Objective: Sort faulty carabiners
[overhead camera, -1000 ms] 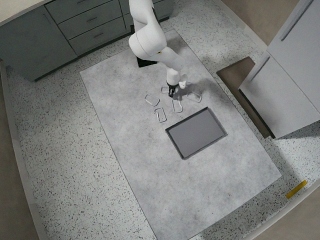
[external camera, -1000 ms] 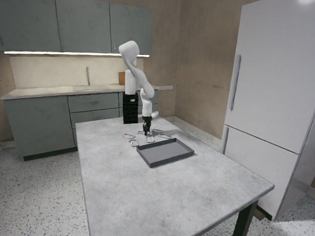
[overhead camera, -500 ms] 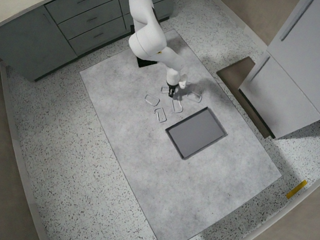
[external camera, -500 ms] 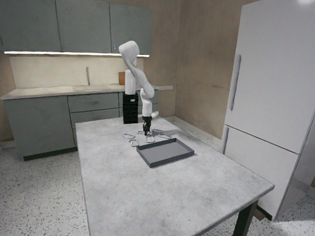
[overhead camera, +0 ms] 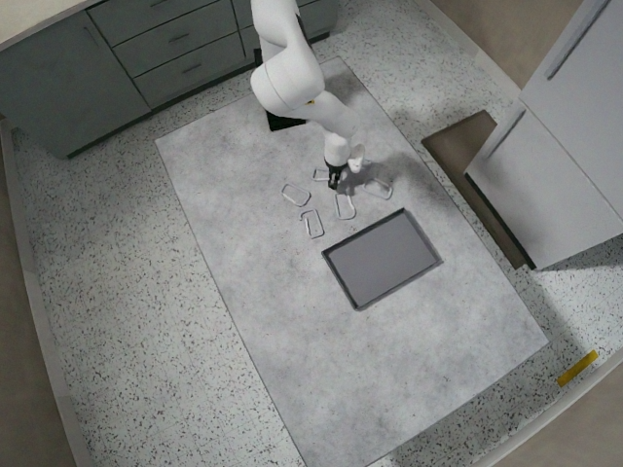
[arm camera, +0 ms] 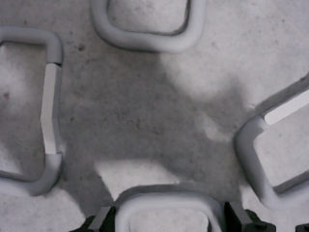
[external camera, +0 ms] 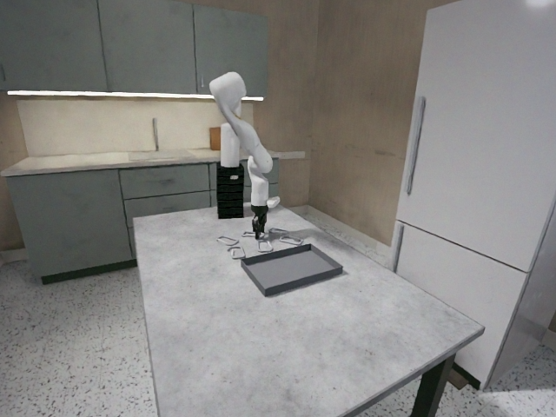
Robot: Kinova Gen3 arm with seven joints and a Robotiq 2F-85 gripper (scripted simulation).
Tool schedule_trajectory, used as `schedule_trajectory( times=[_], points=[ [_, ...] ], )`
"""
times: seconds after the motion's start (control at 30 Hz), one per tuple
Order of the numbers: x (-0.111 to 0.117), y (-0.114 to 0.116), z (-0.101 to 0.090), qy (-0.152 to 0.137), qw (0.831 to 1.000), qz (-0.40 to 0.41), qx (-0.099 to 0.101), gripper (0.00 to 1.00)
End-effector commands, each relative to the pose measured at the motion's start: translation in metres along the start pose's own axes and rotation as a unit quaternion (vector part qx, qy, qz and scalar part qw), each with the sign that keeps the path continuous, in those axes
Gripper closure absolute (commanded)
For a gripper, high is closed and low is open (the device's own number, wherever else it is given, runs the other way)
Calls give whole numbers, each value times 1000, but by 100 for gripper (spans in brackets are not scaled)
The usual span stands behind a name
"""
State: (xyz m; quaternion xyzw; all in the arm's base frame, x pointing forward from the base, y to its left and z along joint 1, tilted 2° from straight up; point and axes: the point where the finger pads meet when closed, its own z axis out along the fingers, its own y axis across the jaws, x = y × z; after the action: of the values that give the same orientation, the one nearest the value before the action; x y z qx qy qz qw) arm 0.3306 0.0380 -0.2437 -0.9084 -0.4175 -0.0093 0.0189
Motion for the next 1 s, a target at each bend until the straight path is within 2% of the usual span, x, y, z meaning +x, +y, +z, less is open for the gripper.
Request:
schedule_trajectory(
  times=[0.0, 0.23, 0.27, 0.8, 0.83, 0.97],
  points=[
    [0, 1, 0, 0, 1000, 0, -1, 100],
    [0, 1, 0, 0, 1000, 0, -1, 100],
    [0, 1, -50, 0, 1000, 0, -1, 100],
    [0, 1, -50, 0, 1000, 0, -1, 100],
    [0, 1, -85, 1, 1000, 5, -3, 100],
    [0, 1, -85, 1, 1000, 5, -3, 100]
  ],
)
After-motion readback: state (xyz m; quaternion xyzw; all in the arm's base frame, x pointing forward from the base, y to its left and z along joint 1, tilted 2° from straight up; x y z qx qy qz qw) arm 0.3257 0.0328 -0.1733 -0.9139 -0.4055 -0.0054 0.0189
